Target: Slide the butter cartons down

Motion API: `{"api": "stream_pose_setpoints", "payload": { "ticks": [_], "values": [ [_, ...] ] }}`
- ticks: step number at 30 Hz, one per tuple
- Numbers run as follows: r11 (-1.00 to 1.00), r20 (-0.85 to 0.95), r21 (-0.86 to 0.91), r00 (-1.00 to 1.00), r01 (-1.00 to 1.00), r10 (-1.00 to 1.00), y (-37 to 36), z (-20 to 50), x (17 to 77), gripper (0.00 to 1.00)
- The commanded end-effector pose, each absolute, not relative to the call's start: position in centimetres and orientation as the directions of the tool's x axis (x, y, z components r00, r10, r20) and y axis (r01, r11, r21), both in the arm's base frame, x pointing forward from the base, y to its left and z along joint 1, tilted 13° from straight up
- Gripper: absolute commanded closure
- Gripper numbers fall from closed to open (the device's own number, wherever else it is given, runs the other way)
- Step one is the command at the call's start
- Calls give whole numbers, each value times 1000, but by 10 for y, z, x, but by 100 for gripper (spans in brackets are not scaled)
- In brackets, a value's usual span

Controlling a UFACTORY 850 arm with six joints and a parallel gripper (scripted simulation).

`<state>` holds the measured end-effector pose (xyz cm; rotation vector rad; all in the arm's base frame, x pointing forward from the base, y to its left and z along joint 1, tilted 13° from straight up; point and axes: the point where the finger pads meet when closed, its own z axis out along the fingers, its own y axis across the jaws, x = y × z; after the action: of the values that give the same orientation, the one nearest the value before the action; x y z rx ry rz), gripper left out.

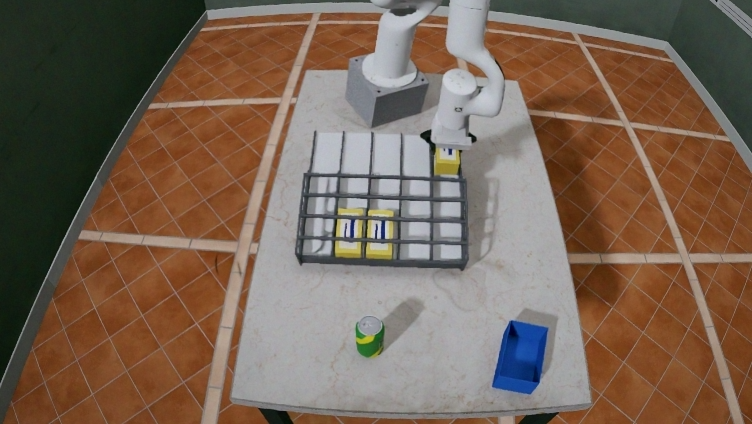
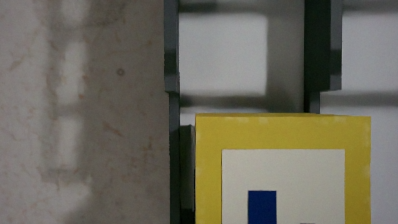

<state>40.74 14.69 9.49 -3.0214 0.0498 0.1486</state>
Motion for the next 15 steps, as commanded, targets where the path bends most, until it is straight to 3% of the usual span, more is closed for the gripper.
{"api": "stream_pose_setpoints", "payload": {
  "ticks": [1, 15],
  "values": [
    [-993, -98, -115, 995, -38, -27, 147, 95, 408, 100],
    [-993, -98, -115, 995, -38, -27, 148, 93, 407, 100]
  ]
}}
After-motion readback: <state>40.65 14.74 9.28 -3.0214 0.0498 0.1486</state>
